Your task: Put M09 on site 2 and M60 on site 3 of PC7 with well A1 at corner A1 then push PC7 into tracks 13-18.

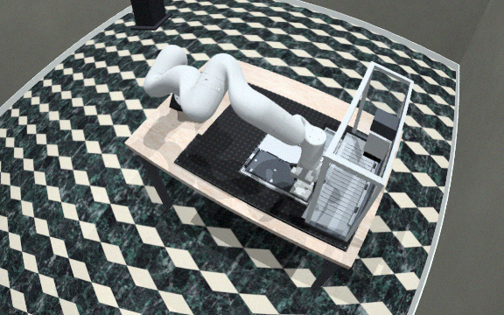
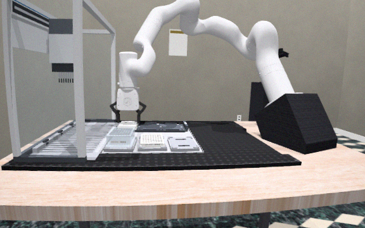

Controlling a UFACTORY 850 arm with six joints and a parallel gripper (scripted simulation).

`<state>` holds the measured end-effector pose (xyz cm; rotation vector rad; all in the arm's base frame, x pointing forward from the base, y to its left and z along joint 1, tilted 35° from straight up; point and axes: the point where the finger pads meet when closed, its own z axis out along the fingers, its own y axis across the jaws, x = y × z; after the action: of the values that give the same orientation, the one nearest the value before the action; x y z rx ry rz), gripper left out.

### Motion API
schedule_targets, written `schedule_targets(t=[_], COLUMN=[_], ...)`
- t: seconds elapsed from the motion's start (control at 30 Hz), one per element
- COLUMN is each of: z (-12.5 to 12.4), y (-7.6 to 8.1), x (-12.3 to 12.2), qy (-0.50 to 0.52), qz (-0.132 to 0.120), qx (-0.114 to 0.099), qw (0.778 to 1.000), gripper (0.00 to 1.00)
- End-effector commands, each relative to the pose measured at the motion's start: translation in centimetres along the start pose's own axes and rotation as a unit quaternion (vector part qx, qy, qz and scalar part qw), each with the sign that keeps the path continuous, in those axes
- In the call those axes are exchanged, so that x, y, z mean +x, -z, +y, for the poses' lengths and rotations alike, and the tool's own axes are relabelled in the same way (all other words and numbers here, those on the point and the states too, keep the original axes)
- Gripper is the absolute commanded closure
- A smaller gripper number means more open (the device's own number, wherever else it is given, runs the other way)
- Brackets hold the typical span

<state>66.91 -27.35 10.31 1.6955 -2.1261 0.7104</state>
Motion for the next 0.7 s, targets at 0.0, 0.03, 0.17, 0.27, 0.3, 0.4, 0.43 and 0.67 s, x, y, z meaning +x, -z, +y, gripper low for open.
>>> schedule_targets(t=[0.0, 0.03, 0.17, 0.27, 0.3, 0.4, 0.43, 0.67], z=[-0.1, -0.1, -0.1, -0.1, -0.1, -0.1, -0.1, -0.1], y=[0.6, 0.8, 1.5, 2.0, 2.0, 2.3, 2.4, 3.6], x=[0.0, 0.0, 0.0, 0.0, 0.0, 0.0, 0.0, 0.0], qy=[0.000, 0.000, 0.000, 0.000, 0.000, 0.000, 0.000, 0.000], qz=[0.000, 0.000, 0.000, 0.000, 0.000, 0.000, 0.000, 0.000], qx=[0.001, 0.001, 0.001, 0.001, 0.001, 0.001, 0.001, 0.001], qw=[1.000, 1.000, 1.000, 1.000, 1.000, 1.000, 1.000, 1.000], gripper=[0.00, 0.00, 0.00, 0.00, 0.00, 0.00, 0.00, 0.00])
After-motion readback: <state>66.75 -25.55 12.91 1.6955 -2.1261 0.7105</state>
